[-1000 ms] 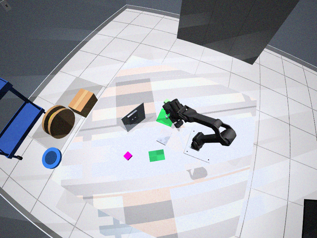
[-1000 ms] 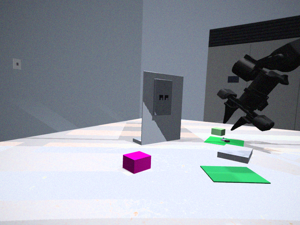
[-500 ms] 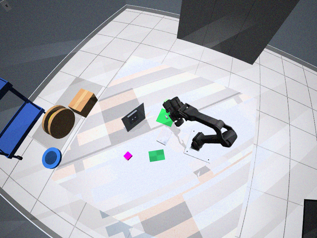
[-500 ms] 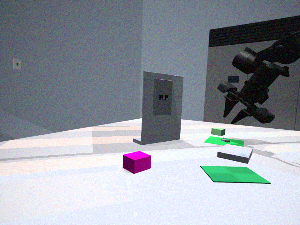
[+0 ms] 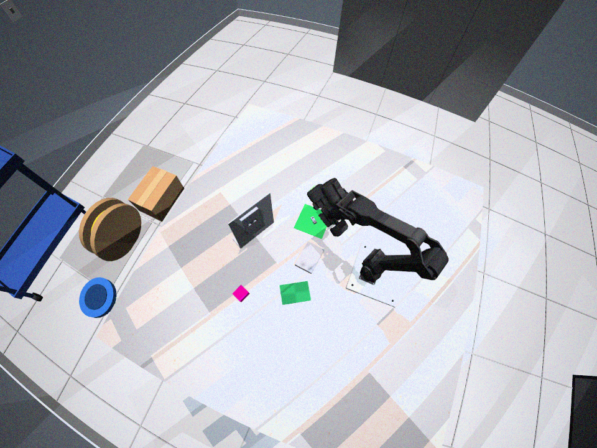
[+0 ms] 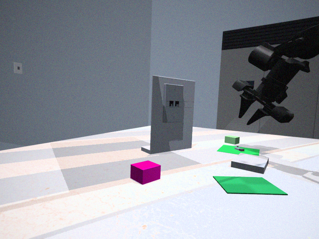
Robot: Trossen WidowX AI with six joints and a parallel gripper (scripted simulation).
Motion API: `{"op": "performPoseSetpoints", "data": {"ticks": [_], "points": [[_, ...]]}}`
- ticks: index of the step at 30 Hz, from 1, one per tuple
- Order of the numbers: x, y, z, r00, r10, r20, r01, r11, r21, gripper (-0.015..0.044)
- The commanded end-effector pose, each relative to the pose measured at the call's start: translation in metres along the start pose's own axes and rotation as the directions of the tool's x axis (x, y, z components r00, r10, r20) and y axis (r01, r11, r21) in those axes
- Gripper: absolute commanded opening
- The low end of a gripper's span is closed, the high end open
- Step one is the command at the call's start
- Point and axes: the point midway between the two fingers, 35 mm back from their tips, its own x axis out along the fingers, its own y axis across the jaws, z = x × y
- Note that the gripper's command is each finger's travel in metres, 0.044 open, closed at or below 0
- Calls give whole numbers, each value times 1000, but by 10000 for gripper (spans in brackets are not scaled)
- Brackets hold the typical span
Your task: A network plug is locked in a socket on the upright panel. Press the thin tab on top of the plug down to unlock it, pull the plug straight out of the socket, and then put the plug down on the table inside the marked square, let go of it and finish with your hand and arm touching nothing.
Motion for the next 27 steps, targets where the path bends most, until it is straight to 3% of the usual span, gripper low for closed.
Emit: {"op": "performPoseSetpoints", "data": {"ticks": [1,27], "points": [[-8,5,1,1000,8,5,-8,1000,5,156],[-48,34,0,1000,3,2,-3,1000,2,156]]}}
